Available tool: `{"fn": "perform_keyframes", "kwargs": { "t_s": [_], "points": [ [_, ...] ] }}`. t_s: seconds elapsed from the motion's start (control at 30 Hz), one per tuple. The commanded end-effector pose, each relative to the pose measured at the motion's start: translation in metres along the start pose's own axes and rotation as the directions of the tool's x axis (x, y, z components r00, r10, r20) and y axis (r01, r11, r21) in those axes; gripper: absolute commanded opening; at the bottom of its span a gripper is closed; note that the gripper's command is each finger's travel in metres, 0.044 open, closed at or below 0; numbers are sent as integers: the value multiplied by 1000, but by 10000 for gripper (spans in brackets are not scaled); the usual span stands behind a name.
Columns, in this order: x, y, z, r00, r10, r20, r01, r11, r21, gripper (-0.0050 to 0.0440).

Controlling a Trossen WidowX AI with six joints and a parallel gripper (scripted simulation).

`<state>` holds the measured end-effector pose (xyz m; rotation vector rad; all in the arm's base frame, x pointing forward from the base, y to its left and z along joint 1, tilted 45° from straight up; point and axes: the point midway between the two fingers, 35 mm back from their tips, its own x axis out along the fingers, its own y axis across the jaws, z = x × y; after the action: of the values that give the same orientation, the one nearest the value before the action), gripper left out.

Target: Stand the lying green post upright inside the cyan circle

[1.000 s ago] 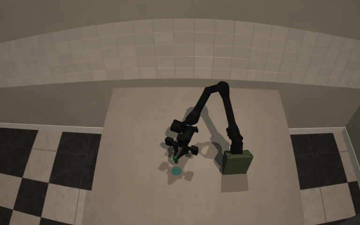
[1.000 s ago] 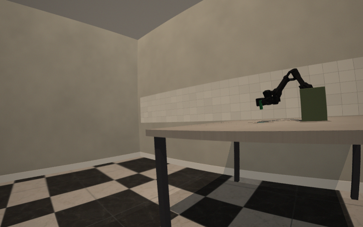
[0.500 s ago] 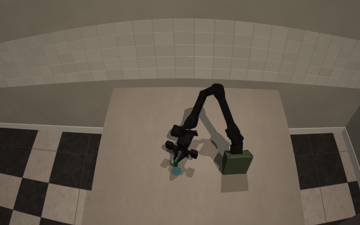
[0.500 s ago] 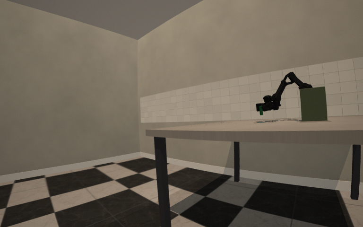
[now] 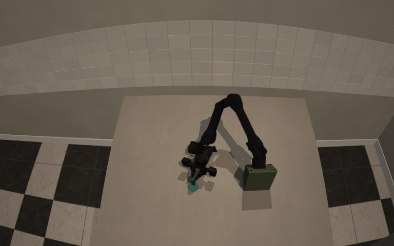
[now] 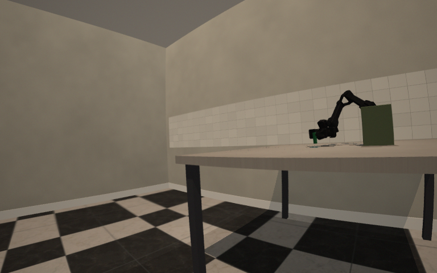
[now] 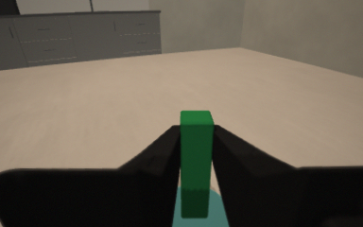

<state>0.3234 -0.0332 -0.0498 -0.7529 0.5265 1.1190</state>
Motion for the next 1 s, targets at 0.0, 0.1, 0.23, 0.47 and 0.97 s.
{"fn": "perform_keyframes", "kwargs": {
  "t_s": [0.0,0.1,0.23,0.47,0.97],
  "points": [
    [2,-3,-5,1000,-5,2,5,1000,-8,23],
    [4,-3,-9,1000,-5,1,5,1000,-7,23],
    [7,-3,-15,1000,-5,0,5,1000,-5,23],
    [10,-3,-19,1000,-3,-2,3,1000,-5,23],
    [9,-3,-17,1000,-6,-2,6,1000,-4,95]
  ]
}}
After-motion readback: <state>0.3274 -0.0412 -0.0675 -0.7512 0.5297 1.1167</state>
